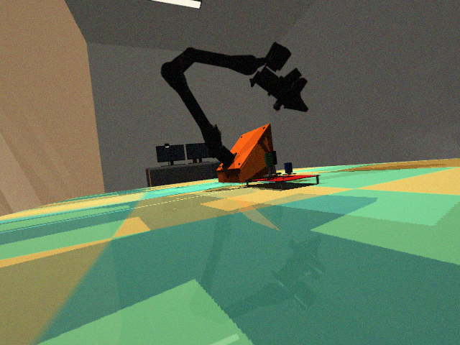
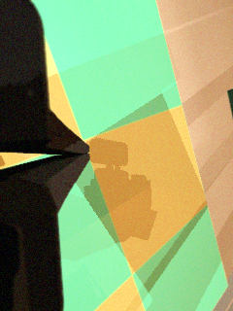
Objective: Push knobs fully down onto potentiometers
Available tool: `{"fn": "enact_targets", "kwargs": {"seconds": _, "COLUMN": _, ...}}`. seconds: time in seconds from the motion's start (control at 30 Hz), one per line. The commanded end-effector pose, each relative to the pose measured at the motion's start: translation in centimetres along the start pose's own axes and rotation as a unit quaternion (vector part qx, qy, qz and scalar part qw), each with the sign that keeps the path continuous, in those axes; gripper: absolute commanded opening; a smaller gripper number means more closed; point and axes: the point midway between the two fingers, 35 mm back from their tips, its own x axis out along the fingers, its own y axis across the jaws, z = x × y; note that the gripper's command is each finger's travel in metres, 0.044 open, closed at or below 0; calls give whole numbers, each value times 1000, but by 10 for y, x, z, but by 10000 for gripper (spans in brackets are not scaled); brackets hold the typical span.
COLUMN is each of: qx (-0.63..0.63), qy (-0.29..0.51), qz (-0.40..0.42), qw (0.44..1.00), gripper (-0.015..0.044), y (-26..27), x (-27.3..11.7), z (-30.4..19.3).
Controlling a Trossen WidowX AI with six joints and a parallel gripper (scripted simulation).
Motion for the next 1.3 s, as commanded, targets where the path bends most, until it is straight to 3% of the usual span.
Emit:
{"fn": "enact_targets", "kwargs": {"seconds": 0.0, "qx": 45, "qy": 34, "qz": -17, "qw": 998, "gripper": 0, "y": -19, "x": -1, "z": -10}}
{"fn": "enact_targets", "kwargs": {"seconds": 0.5, "qx": 223, "qy": 184, "qz": -100, "qw": 952, "gripper": 0, "y": -96, "x": -21, "z": -68}}
{"fn": "enact_targets", "kwargs": {"seconds": 1.07, "qx": 384, "qy": 346, "qz": -212, "qw": 829, "gripper": 0, "y": -174, "x": -77, "z": -154}}
{"fn": "enact_targets", "kwargs": {"seconds": 1.27, "qx": 394, "qy": 359, "qz": -222, "qw": 816, "gripper": 0, "y": -180, "x": -82, "z": -164}}
